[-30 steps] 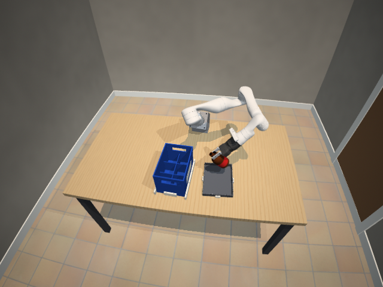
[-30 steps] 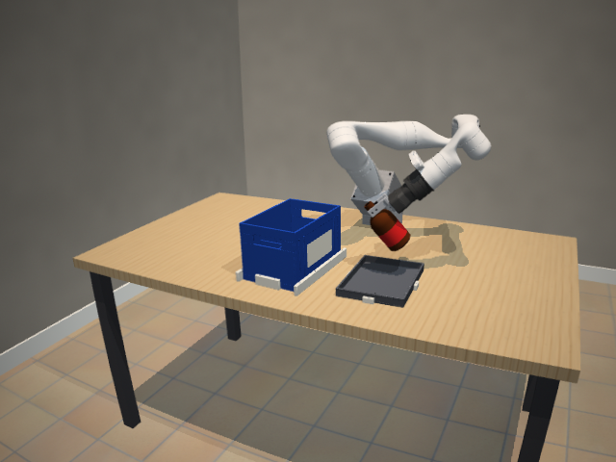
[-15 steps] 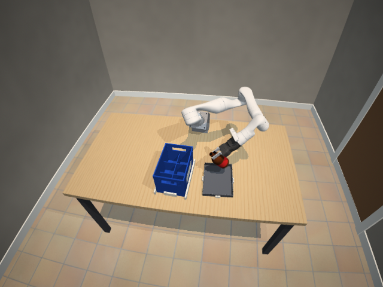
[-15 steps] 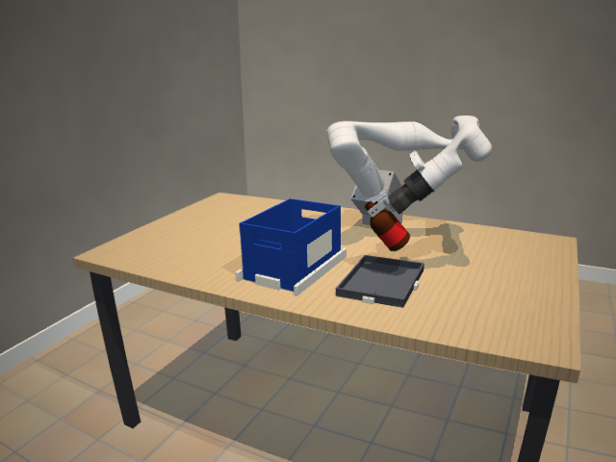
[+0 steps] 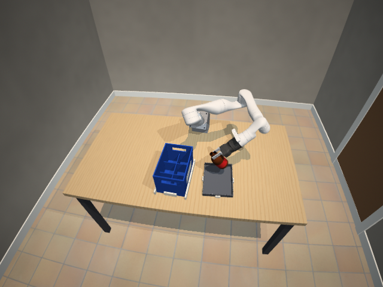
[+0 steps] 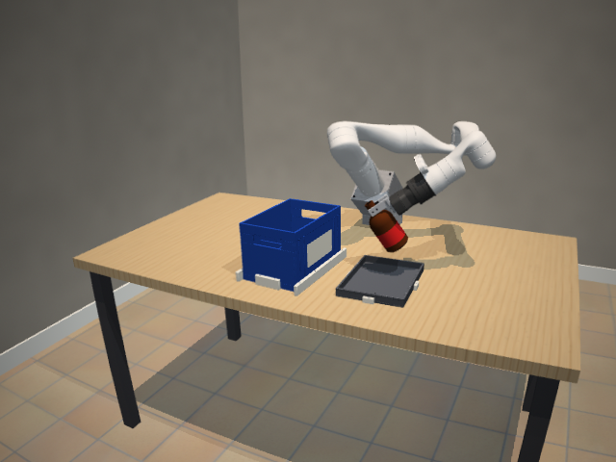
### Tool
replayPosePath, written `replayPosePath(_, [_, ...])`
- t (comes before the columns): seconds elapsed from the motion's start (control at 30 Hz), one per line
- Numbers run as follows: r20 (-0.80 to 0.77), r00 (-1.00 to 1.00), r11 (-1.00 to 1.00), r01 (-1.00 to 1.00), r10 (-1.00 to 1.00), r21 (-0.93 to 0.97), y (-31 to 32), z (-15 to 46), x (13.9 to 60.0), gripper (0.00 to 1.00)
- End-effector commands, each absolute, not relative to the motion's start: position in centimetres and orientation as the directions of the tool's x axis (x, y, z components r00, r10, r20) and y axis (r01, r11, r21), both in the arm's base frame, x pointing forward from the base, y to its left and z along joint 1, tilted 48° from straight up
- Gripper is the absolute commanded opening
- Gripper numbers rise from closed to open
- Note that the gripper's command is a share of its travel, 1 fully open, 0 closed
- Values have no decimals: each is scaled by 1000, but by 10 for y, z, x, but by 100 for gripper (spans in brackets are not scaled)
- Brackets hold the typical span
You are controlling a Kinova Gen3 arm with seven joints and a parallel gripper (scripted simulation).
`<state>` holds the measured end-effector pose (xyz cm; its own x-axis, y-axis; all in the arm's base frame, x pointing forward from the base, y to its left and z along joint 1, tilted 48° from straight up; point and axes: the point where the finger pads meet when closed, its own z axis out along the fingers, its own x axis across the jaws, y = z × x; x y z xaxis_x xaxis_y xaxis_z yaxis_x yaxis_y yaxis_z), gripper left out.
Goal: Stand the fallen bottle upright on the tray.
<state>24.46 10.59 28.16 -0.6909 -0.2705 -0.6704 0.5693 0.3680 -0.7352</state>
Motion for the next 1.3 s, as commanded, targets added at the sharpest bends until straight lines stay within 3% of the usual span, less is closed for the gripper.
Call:
replayPosePath(0.0, [-673, -690, 338, 587, -264, -735, 105, 281, 242, 0])
replayPosePath(1.27, [-674, -690, 288, 610, -266, -738, 105, 281, 243, 0])
